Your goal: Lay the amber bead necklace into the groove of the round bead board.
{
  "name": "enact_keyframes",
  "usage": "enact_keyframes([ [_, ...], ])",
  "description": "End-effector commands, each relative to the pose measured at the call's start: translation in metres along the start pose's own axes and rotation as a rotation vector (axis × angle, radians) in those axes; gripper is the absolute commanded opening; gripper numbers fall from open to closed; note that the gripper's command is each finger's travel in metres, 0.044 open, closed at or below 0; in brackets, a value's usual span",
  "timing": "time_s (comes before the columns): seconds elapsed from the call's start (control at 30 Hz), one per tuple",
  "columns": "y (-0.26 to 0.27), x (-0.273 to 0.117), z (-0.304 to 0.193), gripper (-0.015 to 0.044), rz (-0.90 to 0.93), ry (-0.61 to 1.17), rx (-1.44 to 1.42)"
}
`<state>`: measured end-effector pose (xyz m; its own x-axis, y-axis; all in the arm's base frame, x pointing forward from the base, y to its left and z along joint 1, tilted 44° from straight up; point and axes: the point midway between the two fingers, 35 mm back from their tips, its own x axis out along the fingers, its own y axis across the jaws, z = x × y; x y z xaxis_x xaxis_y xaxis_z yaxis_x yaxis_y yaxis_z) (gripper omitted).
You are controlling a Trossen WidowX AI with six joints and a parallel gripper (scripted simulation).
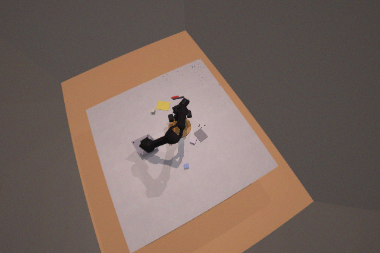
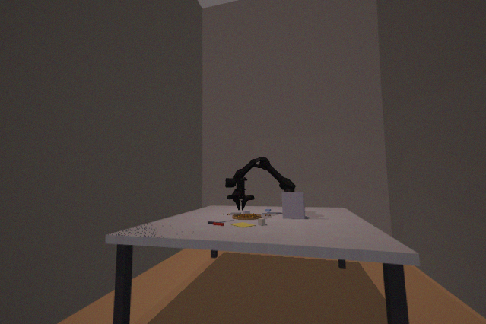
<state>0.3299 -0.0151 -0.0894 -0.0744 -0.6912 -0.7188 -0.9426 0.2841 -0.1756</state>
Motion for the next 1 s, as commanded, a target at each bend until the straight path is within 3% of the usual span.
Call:
enact_keyframes([
  [0.0,-0.001,0.001,0.002,0.0120,0.003,-0.003,-0.021],
  [0.97,-0.001,0.039,0.002,0.0120,0.003,-0.002,-0.021],
])
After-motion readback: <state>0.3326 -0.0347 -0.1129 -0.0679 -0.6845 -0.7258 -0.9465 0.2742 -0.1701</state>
